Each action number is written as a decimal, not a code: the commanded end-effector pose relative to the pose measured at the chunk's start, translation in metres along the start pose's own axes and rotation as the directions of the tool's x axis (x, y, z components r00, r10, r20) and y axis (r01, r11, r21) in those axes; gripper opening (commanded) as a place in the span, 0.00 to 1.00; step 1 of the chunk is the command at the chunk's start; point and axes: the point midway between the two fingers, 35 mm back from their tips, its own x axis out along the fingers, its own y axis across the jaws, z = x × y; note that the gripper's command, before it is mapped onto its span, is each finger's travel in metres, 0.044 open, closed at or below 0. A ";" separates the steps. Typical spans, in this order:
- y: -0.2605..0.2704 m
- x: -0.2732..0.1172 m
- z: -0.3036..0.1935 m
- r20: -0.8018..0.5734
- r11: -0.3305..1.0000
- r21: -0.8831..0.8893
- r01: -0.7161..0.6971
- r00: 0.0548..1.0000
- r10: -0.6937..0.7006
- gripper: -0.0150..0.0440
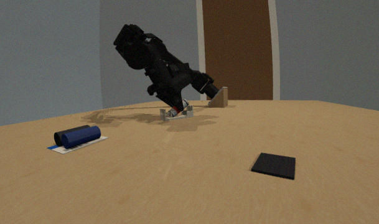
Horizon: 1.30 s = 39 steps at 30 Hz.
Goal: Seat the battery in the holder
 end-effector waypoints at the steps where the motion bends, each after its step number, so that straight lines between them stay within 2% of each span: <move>1: 0.001 -0.003 -0.006 -0.013 1.000 0.005 0.003 1.000 -0.003 0.39; 39: 0.000 -0.007 -0.015 -0.050 1.000 0.003 0.006 0.999 -0.005 0.39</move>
